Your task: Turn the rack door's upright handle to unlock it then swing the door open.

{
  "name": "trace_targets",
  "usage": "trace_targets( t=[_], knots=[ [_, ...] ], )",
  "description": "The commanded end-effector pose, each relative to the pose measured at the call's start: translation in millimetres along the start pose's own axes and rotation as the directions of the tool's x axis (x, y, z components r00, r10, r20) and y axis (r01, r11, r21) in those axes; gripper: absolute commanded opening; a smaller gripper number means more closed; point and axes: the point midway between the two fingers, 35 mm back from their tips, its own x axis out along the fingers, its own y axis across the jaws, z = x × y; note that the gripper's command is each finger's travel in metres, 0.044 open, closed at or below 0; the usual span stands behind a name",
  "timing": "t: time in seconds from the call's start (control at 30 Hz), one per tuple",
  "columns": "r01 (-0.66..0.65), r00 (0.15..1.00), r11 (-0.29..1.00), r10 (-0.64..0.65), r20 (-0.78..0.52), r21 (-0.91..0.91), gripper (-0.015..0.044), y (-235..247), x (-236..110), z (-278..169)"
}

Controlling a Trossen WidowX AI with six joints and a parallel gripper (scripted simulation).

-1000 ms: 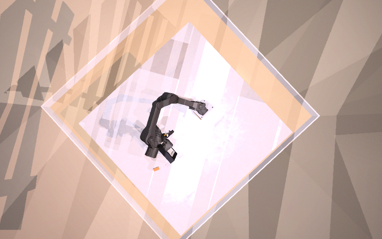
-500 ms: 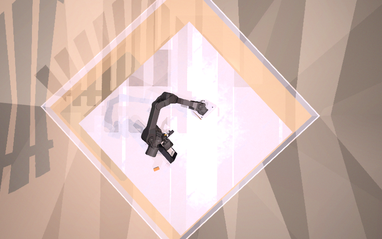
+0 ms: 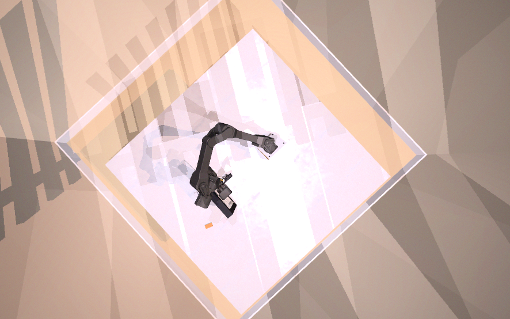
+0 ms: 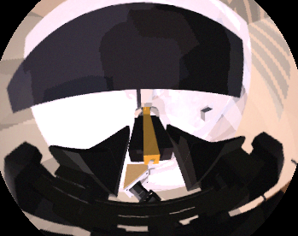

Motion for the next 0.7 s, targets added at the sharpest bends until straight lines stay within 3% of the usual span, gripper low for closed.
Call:
trace_targets(
  t=[0.0, 0.07, 0.5, 0.67],
  knots=[
    [0.0, 1.0, 1.0, 0.0, -0.001, -0.007, 0.0158, 0.6, 1.0, -0.3],
    [0.0, 1.0, 1.0, 0.0, -0.001, -0.007, 0.0105, 0.6, 1.0, -0.3],
    [0.0, 1.0, 1.0, 0.0, -0.001, -0.007, 0.0018, 0.6, 1.0, -0.3],
    [0.0, 1.0, 1.0, 0.0, -0.001, 0.025, 0.0017, 0.6, 1.0, -0.3]
  ],
)
